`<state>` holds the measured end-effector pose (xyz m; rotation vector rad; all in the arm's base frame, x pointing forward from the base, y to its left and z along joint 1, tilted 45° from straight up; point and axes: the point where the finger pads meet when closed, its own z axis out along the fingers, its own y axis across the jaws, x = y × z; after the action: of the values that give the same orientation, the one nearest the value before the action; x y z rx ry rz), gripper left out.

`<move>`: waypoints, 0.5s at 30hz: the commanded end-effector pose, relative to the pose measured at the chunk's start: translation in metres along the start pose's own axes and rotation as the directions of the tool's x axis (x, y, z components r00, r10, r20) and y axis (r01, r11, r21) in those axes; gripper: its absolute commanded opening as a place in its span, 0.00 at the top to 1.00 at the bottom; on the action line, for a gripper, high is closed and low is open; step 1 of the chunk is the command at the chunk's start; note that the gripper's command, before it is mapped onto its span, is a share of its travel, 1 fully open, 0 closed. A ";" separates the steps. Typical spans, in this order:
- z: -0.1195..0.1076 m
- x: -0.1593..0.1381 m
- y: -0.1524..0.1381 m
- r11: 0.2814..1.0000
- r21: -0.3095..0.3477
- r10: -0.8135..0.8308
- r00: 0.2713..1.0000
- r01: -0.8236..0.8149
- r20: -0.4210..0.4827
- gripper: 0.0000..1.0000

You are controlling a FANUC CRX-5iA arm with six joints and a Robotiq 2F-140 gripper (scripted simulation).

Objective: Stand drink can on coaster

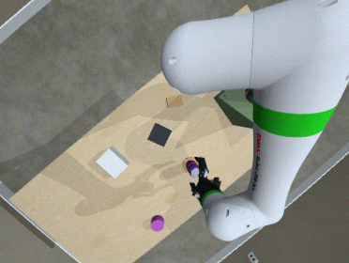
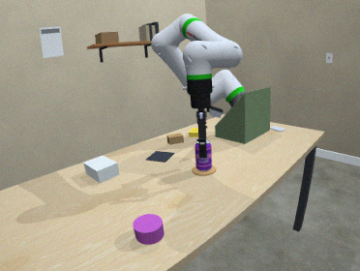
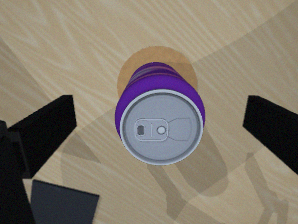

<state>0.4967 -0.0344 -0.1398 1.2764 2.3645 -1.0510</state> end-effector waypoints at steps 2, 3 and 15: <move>-0.001 0.000 0.001 1.000 -0.002 0.000 1.000 0.000 0.001 0.00; -0.001 0.000 0.001 1.000 -0.002 0.000 1.000 0.000 0.001 0.00; -0.062 -0.001 0.001 1.000 -0.002 0.001 1.000 -0.001 0.002 0.00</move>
<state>0.4988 -0.0227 -0.1277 1.2766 2.3633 -1.0514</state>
